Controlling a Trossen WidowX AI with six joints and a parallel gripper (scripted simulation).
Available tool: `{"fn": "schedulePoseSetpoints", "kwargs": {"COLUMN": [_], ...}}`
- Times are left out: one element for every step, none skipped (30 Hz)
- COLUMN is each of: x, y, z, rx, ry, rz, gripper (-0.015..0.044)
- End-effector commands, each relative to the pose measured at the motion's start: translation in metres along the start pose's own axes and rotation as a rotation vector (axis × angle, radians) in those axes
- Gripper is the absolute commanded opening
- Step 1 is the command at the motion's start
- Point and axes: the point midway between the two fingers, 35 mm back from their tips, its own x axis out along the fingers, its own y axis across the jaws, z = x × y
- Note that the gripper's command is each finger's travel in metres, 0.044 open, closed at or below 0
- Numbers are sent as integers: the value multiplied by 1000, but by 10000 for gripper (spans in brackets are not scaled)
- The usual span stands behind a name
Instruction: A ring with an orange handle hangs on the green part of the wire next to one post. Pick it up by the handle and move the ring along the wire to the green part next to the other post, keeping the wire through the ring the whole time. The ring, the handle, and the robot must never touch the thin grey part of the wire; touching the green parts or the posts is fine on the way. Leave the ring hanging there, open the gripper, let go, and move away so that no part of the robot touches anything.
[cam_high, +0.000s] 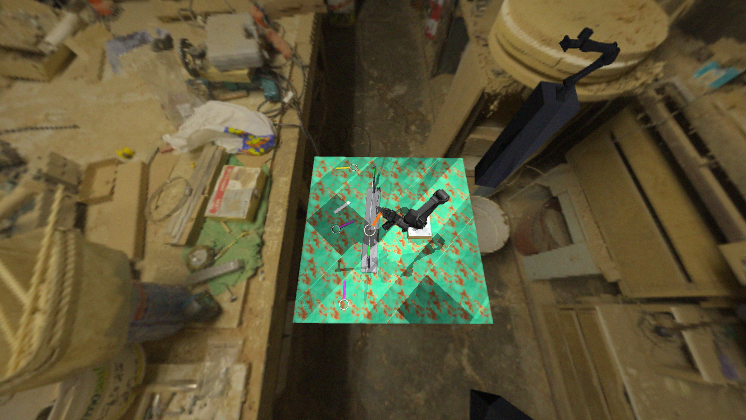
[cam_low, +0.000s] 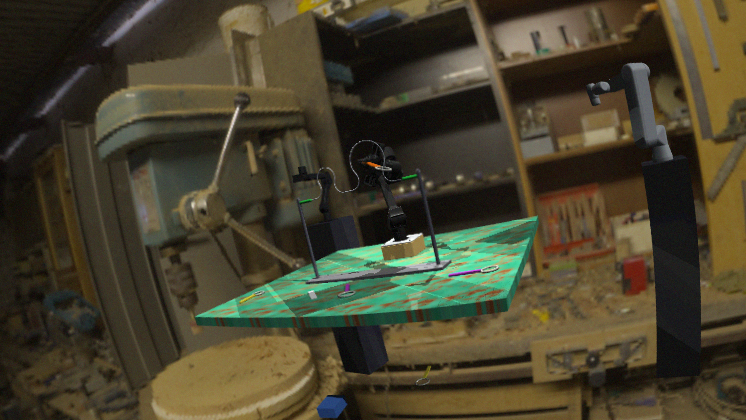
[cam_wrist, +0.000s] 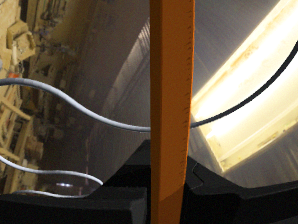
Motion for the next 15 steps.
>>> {"fn": "schedulePoseSetpoints", "kwargs": {"x": [-1,-2,-2,-2,-3,-4,-4,-5,-5,-6,-7,-8,-8,-9,-10], "y": [6,9,12,14,17,21,24,27,30,33,36,40,43,46,49], "z": [-3,-3,-3,-3,-3,-2,-2,-2,-1,-1,0,1,1,2,3], "rx": [38,50,63,77,93,109,126,143,160,177,195,213,231,249,267], "ry": [9,10,12,14,16,18,20,23,25,27,30,32,34,37,39], "rz": [15,22,29,37,45,55,64,73,83,92,102,112,122,132,142], "gripper": [-150,-150,-150,-150,-150,-150,-150,-150,-150,-150,-150,-150,-150,-150,-150]}}
